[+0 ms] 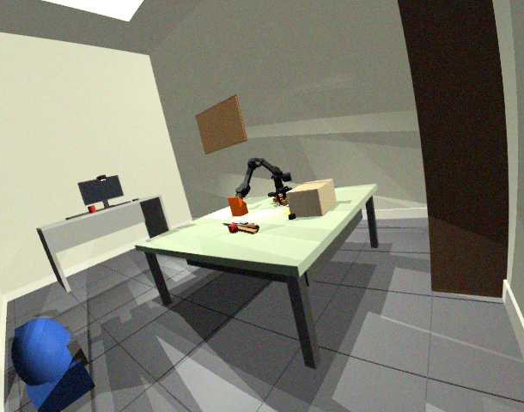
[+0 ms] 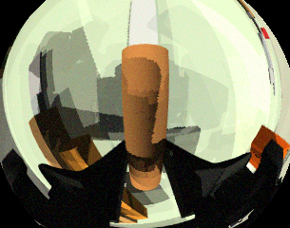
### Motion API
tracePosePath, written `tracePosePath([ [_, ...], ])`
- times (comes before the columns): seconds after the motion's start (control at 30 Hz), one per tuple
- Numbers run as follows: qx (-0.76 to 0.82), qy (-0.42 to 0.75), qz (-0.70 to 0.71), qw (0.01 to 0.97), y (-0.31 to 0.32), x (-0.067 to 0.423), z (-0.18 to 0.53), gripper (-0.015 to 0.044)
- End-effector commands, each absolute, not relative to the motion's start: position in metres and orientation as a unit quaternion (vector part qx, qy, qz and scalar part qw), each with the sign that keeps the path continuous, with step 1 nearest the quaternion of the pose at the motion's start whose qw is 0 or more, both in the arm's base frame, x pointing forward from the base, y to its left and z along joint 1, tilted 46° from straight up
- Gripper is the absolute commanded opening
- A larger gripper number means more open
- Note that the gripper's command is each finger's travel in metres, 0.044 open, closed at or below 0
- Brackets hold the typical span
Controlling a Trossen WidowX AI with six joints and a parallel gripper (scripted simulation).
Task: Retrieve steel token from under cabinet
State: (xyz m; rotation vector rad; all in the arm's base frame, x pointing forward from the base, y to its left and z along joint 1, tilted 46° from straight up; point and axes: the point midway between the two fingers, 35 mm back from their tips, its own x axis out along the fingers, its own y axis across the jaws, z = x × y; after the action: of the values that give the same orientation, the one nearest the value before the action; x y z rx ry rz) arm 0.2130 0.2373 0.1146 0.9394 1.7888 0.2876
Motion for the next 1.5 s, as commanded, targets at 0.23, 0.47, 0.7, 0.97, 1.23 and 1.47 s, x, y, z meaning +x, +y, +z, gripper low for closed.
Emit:
tracePosePath([
  [0.23, 0.393, 0.745, 0.12, 0.525, 0.2343, 0.2243, 0.1111, 0.0],
  [0.47, 0.393, 0.747, 0.12, 0.523, 0.2349, 0.2212, 0.1106, 0.0184],
  [0.7, 0.394, 0.746, 0.12, 0.524, 0.2349, 0.2212, 0.1106, 0.0253],
  [0.97, 0.393, 0.745, 0.121, 0.525, 0.2359, 0.221, 0.1105, 0.027],
  [1.23, 0.393, 0.746, 0.12, 0.524, 0.2378, 0.2188, 0.1082, 0.027],
  [1.47, 0.394, 0.745, 0.123, 0.524, 0.2373, 0.2205, 0.1104, 0.0151],
])
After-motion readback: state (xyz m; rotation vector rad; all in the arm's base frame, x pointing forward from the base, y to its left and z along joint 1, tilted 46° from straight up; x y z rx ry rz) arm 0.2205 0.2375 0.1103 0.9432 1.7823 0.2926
